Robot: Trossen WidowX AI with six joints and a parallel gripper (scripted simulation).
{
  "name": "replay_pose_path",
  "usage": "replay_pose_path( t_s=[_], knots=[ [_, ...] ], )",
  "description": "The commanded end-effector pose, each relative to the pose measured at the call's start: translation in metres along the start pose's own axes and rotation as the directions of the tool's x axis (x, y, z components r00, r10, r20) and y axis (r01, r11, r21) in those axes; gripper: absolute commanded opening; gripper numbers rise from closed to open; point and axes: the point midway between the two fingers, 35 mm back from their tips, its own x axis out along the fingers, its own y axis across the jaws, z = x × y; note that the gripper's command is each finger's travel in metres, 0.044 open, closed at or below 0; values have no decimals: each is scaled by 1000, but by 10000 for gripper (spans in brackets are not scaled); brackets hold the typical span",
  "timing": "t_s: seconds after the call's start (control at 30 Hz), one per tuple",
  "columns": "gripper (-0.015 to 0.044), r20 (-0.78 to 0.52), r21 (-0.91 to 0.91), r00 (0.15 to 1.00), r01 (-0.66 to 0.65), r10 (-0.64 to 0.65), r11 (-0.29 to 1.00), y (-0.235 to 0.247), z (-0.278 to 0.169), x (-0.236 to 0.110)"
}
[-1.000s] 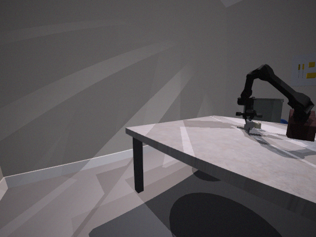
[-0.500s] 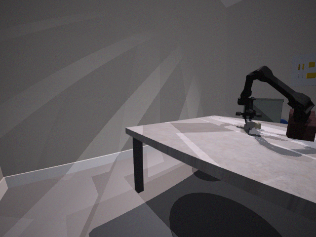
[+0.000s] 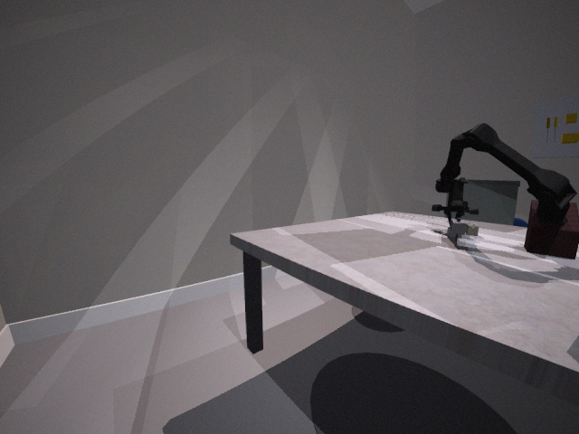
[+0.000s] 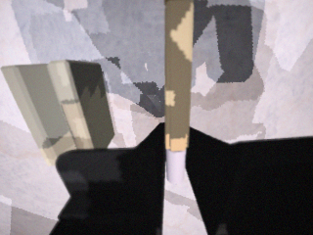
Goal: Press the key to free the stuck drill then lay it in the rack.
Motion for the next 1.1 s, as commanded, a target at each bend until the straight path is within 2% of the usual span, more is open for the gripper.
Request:
replay_pose_path(
  t_s=[0.0,0.33,1.07],
  knots=[
    [0,-5,-4,1000,-1,1,1000,-1,-8,-1],
    [0,-6,-5,1000,-1,1,1000,-1,-20,-1],
    [0,-6,-4,1000,-1,1,1000,1,-15,-13]
  ],
)
